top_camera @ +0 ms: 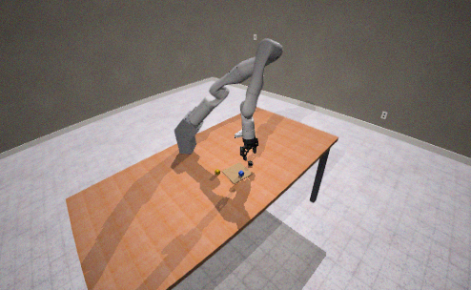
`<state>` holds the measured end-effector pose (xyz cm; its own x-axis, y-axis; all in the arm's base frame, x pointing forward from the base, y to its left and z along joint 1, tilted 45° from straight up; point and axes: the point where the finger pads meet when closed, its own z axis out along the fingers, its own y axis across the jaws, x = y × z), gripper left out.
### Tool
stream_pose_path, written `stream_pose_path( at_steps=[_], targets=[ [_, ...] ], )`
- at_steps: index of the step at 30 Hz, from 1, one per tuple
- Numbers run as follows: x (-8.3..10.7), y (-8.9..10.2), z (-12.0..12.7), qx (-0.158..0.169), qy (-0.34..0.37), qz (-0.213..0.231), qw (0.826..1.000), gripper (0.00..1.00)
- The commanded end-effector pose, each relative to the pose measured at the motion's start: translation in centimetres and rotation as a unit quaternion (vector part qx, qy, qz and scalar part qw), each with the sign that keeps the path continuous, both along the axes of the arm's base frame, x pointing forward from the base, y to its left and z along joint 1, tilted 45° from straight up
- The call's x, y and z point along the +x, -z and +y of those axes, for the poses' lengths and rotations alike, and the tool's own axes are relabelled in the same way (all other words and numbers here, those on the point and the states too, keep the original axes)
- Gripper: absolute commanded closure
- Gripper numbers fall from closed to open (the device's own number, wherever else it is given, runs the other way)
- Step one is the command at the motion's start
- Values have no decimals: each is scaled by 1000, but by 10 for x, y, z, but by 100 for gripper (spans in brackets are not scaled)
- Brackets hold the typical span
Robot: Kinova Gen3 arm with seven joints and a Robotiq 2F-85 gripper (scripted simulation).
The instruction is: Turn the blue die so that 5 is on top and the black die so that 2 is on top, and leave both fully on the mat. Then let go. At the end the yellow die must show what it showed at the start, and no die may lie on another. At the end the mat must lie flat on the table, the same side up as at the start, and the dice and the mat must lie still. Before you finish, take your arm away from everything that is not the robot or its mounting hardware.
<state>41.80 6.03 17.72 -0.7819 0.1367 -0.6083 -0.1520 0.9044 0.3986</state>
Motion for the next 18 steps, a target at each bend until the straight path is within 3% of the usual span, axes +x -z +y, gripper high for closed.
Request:
stream_pose_path(
  at_steps=[1, 7, 9, 18],
  targets=[
    [-6, 1, 6, 31, 39, 28, 998, 0],
    [-12, 1, 16, 90, 107, 72, 988, 0],
    [-12, 1, 16, 90, 107, 72, 988, 0],
    [-20, 2, 25, 145, 174, 116, 967, 0]
  ],
)
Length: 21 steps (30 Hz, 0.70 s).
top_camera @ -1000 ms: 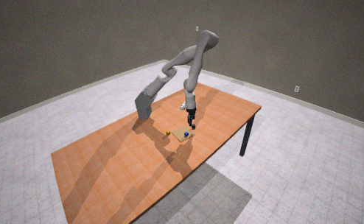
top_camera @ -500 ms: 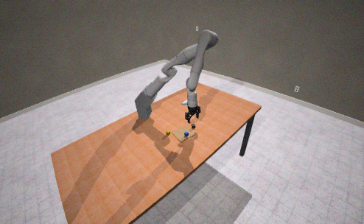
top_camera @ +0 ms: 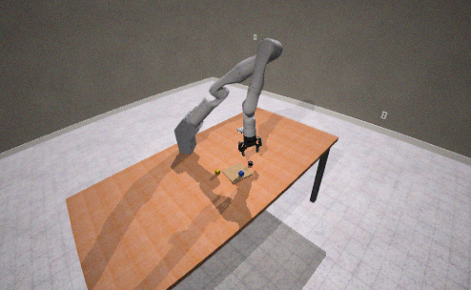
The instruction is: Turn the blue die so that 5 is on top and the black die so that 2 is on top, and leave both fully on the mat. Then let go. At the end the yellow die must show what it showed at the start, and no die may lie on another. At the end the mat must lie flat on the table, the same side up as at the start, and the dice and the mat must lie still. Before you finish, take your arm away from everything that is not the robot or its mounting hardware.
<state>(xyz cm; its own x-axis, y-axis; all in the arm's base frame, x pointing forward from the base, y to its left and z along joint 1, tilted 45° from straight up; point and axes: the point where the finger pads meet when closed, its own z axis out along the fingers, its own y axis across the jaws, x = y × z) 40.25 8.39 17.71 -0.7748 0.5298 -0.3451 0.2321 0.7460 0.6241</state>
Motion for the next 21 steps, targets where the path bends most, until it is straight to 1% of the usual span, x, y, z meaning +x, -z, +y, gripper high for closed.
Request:
stream_pose_path(
  at_steps=[1, 6, 17, 18, 21],
  targets=[
    [-5, 1, 2, 12, 18, 15, 1000, 0],
    [-7, 2, 4, 26, 34, 26, 999, 0],
    [-7, 2, 5, 31, 41, 31, 998, 0],
    [-7, 2, 5, 31, 41, 31, 998, 59],
    [-7, 2, 5, 31, 41, 31, 998, 59]
  ],
)
